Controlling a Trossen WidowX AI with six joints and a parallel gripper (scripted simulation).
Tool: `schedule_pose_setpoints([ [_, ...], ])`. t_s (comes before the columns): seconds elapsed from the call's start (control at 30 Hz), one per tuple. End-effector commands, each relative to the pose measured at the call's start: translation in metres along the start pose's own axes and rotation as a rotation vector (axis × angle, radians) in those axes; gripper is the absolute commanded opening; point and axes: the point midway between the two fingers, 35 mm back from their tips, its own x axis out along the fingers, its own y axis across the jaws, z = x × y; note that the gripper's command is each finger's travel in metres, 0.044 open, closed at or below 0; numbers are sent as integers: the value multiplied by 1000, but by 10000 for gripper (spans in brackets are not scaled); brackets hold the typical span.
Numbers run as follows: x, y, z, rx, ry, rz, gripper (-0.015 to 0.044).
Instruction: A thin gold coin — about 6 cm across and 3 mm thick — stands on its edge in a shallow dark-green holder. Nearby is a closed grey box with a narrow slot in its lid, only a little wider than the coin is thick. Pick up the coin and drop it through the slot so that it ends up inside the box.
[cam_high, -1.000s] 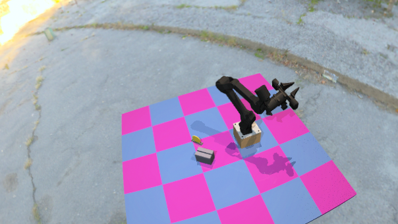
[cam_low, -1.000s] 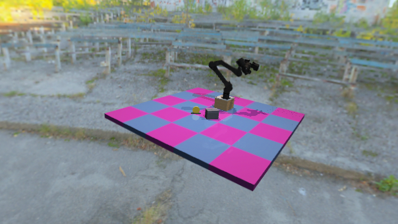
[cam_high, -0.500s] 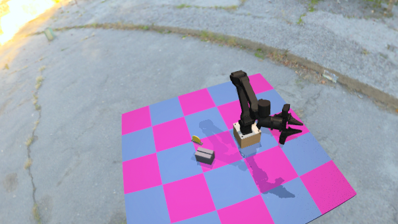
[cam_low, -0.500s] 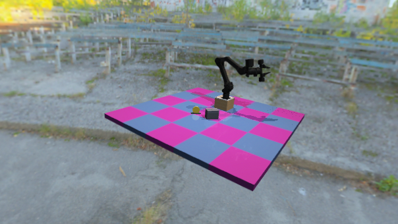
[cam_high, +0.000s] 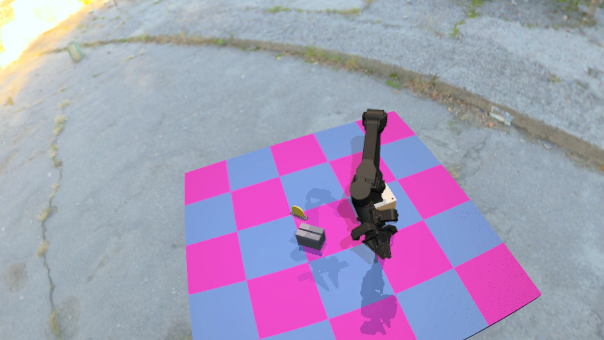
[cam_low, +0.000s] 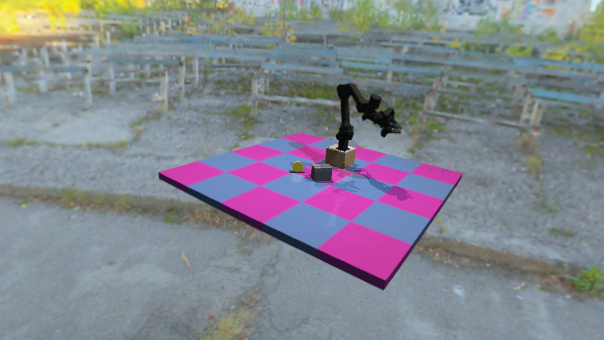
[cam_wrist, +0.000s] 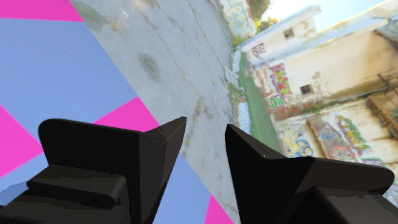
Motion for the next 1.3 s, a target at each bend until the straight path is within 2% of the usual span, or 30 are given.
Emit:
schedule_pose_setpoints([
  [0.0,-23,-20,-71,274,237,-59,161],
  [0.27,-94,-30,-187,837,621,-232,161],
  [0.47,-170,-15,-259,1309,880,-444,161],
  [0.63,-243,10,-299,1688,1048,-683,161],
  [0.83,-330,55,-320,2136,1234,-1010,161],
  [1.03,-406,110,-313,2551,1399,-1379,161],
  [1.27,-409,117,-307,2593,1414,-1420,161],
])
